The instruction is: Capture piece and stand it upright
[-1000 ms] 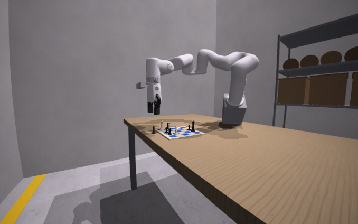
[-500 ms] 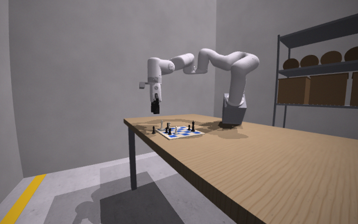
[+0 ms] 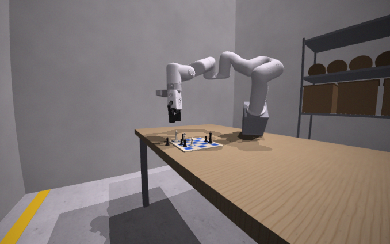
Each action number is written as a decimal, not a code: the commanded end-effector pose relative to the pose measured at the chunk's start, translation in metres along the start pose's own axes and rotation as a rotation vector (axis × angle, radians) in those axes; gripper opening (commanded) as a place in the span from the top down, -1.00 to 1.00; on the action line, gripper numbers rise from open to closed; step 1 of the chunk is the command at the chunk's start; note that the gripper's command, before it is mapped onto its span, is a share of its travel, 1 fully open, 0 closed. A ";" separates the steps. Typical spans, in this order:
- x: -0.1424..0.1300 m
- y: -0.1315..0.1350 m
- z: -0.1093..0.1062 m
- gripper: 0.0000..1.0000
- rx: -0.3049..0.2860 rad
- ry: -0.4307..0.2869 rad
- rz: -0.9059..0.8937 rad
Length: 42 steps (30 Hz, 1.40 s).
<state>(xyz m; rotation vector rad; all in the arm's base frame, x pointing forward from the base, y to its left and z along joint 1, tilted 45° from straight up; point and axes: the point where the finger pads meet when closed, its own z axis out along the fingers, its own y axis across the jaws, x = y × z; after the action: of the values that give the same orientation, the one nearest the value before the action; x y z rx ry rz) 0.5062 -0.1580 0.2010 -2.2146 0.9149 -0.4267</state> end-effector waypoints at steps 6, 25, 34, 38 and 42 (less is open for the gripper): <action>-0.024 0.022 -0.005 -1.00 0.008 0.008 0.449; -0.041 0.034 -0.006 -1.00 0.020 -0.013 1.138; -0.041 0.034 -0.006 0.14 0.023 -0.001 1.394; -0.041 0.034 -0.006 0.14 0.025 0.024 1.597; -0.041 0.034 -0.006 0.14 0.025 0.034 1.644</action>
<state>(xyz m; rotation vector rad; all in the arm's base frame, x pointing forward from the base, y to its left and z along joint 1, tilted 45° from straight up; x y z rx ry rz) 0.4577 -0.1476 0.1783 -0.9813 2.1359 0.3040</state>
